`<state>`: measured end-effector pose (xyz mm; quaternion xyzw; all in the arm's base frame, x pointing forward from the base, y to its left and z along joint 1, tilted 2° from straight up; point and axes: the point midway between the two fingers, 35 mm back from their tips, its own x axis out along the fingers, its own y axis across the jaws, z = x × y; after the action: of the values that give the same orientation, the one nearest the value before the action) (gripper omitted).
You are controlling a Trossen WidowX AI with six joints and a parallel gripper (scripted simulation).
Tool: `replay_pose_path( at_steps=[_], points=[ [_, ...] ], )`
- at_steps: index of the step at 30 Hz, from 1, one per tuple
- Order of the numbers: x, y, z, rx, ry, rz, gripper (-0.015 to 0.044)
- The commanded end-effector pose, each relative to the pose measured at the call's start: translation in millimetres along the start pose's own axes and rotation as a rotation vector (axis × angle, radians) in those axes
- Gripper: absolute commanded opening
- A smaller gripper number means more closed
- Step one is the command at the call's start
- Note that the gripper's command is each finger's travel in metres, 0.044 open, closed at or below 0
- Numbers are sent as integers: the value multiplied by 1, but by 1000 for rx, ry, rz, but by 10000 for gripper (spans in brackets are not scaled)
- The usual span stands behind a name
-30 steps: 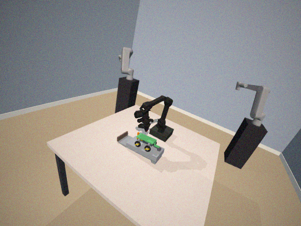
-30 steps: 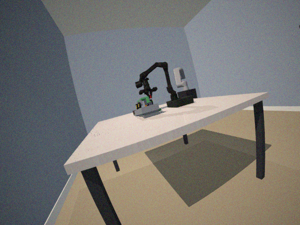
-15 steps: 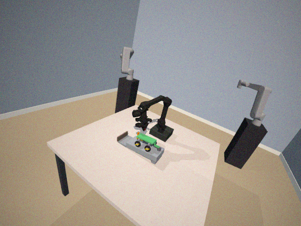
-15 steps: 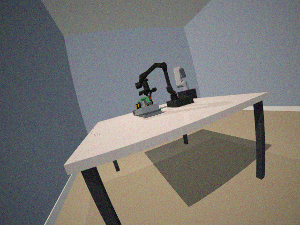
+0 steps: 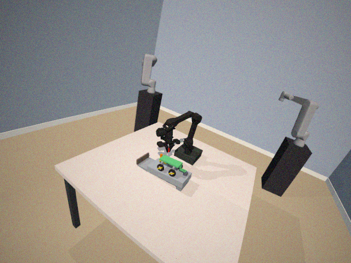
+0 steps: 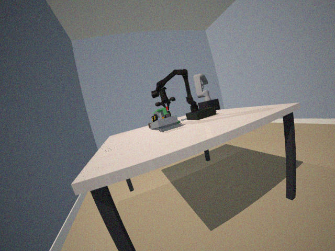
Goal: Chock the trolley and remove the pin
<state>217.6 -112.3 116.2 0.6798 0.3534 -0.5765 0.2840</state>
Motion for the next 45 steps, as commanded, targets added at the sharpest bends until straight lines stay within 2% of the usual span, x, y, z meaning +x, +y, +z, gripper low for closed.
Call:
replay_pose_path(
  at_steps=[1,27,45],
  points=[
    [0,-2,-1,106,-21,12,0],
    [0,-4,-6,864,-107,146,0],
    [19,-24,11,926,-116,155,0]
  ],
)
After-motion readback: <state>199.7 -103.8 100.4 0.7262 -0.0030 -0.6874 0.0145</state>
